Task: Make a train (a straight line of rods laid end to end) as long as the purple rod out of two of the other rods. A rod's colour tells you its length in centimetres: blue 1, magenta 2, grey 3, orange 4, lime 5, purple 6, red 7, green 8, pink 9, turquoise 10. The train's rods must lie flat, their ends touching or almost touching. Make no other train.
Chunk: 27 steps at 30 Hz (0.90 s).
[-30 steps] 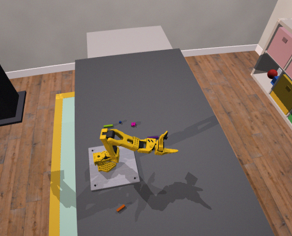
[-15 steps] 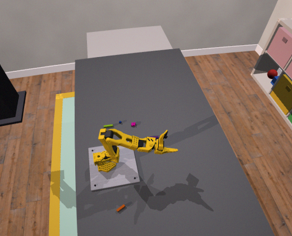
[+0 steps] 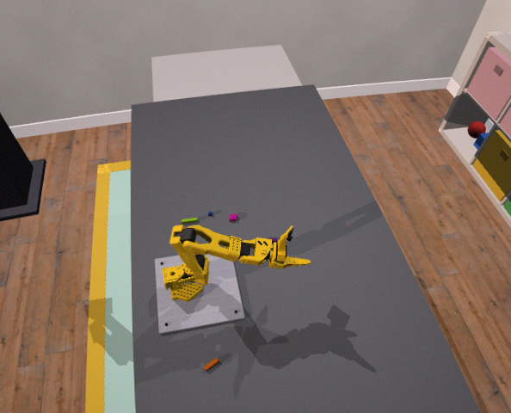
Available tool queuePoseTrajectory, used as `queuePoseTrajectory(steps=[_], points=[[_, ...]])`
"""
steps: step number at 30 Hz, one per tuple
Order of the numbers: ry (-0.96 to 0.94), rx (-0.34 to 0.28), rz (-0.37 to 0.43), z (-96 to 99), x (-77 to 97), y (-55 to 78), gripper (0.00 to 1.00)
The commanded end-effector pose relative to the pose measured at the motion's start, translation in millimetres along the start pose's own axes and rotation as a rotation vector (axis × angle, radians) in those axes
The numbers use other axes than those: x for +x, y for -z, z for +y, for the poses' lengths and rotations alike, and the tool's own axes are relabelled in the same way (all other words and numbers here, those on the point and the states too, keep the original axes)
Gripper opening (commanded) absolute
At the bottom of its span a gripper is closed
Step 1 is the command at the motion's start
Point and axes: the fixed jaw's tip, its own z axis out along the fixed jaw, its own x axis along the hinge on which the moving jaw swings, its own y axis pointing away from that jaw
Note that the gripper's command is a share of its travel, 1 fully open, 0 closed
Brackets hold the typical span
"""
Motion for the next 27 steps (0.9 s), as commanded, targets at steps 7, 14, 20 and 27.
queuePoseTrajectory(steps=[7,14,20,27], points=[[-0.019,-0.017,0.000,-6.3,-0.3,3.6,1.00],[-0.016,-0.042,0.001,-1.9,-0.2,4.5,1.00],[-0.025,-0.061,0.002,-3.1,-0.3,6.5,1.00],[-0.036,-0.083,0.003,-4.4,-0.4,9.1,1.00]])
